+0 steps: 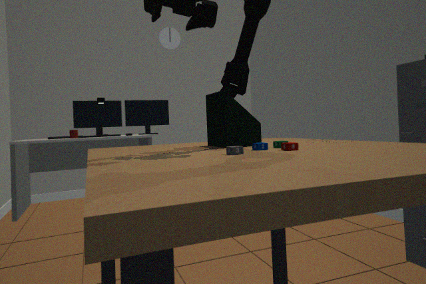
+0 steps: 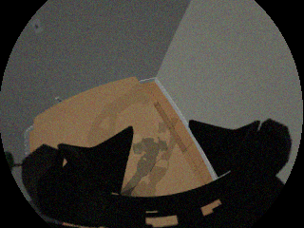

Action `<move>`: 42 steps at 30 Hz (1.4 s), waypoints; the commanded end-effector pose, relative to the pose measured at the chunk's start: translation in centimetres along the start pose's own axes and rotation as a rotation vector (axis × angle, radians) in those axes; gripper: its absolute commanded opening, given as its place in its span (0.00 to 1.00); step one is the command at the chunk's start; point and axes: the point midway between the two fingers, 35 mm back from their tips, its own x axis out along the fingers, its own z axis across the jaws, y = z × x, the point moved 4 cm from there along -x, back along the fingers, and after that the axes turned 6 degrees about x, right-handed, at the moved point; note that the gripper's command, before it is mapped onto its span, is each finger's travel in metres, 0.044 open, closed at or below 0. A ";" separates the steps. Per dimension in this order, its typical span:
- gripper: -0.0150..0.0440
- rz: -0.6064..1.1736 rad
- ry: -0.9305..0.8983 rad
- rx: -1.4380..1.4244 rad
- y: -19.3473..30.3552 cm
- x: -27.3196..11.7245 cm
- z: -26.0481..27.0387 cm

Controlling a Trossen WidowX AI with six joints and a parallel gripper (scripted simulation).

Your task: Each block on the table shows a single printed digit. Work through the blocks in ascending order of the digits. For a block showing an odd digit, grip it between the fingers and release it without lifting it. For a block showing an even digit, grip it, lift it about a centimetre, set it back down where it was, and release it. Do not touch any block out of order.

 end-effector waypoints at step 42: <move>0.93 0.680 -0.382 -0.316 17.4 0.8 22.0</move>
